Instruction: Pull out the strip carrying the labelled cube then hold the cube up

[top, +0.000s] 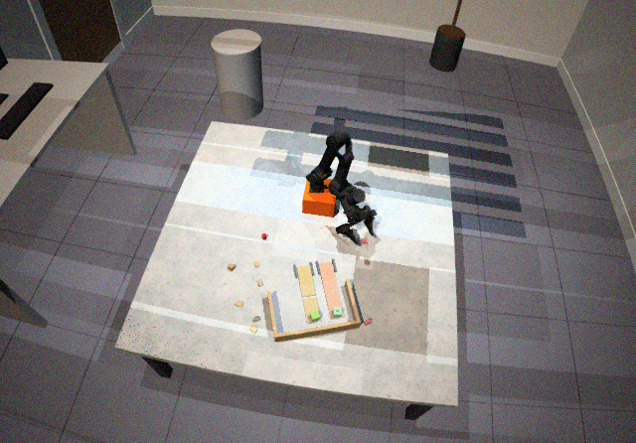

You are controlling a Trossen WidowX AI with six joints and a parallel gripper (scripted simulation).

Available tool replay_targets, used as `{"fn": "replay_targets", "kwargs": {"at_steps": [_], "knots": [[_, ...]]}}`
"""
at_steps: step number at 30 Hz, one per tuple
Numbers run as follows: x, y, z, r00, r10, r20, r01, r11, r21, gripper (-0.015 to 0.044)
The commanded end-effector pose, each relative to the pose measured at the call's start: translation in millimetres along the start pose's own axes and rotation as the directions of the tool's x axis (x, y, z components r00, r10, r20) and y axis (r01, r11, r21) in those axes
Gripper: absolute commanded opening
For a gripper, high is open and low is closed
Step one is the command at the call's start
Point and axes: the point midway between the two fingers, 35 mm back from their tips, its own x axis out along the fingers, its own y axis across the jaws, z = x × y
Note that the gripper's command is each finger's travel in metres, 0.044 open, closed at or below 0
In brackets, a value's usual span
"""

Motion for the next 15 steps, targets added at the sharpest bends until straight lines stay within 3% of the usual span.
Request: {"fn": "replay_targets", "kwargs": {"at_steps": [1,9,15], "knots": [[0,0,1,1.0,0.0,0.0,0.0,1.0,0.0,0.04],[-7,-3,13,1.0,-0.005,0.003,0.005,1.0,0.004,0.04],[-9,-77,46,0.985,-0.169,-0.019,0.17,0.976,0.133,0.04]]}}
